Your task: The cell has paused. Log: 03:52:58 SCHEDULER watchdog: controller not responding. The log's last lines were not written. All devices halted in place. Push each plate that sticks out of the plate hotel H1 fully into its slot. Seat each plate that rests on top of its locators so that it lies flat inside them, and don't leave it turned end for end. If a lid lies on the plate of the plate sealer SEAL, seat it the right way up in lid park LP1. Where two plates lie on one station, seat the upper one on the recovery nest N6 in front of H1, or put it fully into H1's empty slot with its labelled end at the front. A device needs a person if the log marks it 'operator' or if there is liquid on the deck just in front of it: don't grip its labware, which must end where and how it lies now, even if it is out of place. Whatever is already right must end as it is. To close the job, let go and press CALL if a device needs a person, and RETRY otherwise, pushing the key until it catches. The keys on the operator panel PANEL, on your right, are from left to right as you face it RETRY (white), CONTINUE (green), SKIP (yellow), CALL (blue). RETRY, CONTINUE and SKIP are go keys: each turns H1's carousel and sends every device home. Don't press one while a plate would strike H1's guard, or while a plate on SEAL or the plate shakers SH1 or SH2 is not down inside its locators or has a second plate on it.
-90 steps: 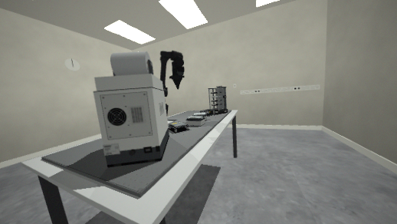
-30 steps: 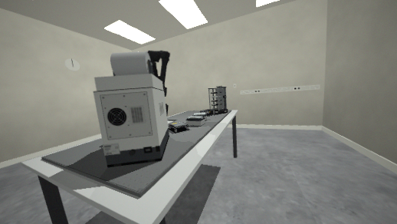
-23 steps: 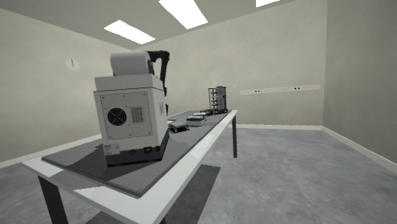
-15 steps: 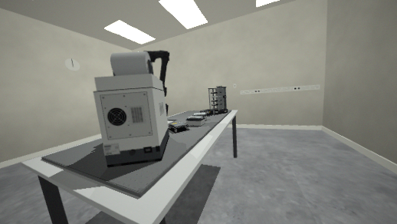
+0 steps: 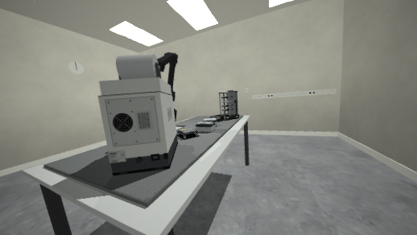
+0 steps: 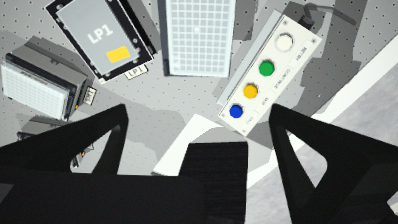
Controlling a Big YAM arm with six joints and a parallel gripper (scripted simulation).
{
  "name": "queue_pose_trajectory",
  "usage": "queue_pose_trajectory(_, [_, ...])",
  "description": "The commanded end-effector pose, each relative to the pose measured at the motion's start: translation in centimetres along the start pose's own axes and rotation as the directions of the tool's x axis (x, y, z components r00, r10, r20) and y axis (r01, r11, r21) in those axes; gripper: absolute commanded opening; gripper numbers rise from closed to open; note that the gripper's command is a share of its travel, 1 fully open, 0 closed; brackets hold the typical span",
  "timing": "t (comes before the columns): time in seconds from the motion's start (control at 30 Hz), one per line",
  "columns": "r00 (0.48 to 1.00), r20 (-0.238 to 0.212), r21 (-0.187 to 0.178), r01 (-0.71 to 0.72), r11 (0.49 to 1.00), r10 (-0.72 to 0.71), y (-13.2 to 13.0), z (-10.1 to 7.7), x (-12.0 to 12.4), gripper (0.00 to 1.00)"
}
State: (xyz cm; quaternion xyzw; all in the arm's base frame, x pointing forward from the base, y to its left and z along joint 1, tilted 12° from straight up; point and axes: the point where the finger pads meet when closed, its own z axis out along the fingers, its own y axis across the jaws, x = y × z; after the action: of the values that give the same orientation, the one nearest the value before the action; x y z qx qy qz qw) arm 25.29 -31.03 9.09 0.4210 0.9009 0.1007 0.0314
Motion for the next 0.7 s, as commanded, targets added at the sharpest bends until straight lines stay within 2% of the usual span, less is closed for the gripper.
queue_pose_trajectory(0.0, [1.0, 0.018, 0.003, -0.009, 1.0, 0.009, 0.2, 1.2, -0.8, 1.0])
queue_pose_trajectory(0.43, [1.0, 0.017, 0.002, -0.008, 1.0, 0.008, 0.3, 7.8, -1.0, 1.0])
queue_pose_trajectory(0.5, [1.0, 0.017, 0.002, -0.008, 1.0, 0.008, 0.3, 7.8, -1.0, 1.0])
queue_pose_trajectory(0.67, [1.0, 0.016, 0.002, -0.008, 1.0, 0.008, 0.3, 10.3, -1.0, 1.0])
